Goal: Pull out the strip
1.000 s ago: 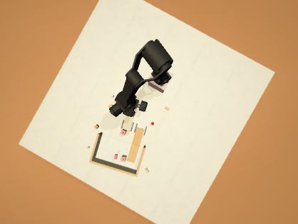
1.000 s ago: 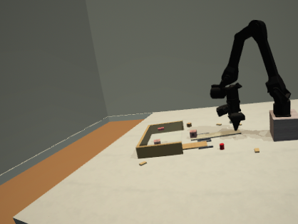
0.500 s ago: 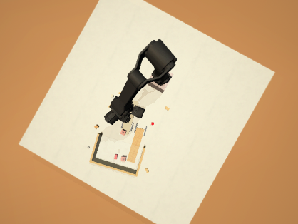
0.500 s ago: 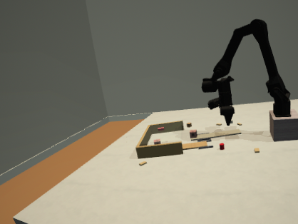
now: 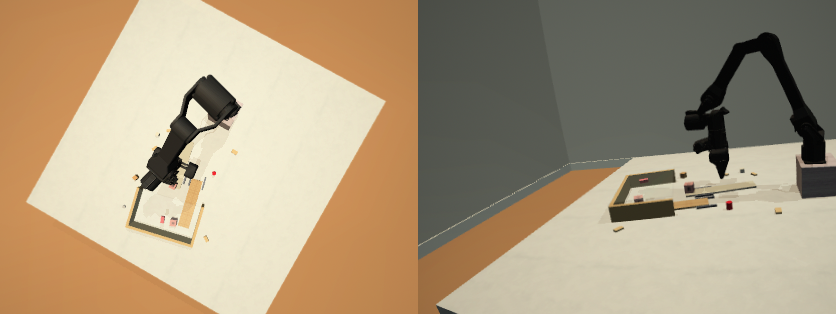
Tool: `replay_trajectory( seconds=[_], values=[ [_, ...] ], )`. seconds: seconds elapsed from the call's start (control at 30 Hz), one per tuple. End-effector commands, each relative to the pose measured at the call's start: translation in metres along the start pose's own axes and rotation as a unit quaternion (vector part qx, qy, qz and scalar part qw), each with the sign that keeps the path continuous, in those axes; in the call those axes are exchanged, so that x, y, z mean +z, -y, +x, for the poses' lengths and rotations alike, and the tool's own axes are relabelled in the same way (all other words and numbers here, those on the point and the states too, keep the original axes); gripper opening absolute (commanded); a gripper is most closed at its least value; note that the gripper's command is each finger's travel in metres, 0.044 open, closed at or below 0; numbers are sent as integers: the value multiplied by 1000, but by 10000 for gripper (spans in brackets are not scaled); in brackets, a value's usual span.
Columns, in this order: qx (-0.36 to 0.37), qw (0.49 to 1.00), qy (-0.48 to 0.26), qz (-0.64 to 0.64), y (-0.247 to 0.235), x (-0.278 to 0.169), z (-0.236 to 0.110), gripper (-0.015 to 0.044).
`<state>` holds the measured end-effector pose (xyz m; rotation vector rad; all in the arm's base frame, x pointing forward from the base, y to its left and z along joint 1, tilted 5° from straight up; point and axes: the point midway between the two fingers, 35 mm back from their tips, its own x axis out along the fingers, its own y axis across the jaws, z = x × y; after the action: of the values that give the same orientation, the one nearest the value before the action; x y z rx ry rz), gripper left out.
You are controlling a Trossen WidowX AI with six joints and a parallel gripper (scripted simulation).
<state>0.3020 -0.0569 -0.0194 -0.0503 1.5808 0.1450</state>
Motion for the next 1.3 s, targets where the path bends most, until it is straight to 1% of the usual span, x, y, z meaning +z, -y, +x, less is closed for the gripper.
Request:
replay_trajectory(
  seconds=[0.0,0.97,1.2,1.27],
  values=[
    [2,1000,2,2,-2,15,-2,440],
    [2,1000,6,2,-15,116,-17,440],
    [2,1000,6,2,-16,117,-8,256],
    [2,1000,6,2,-16,117,-5,250]
  ],
)
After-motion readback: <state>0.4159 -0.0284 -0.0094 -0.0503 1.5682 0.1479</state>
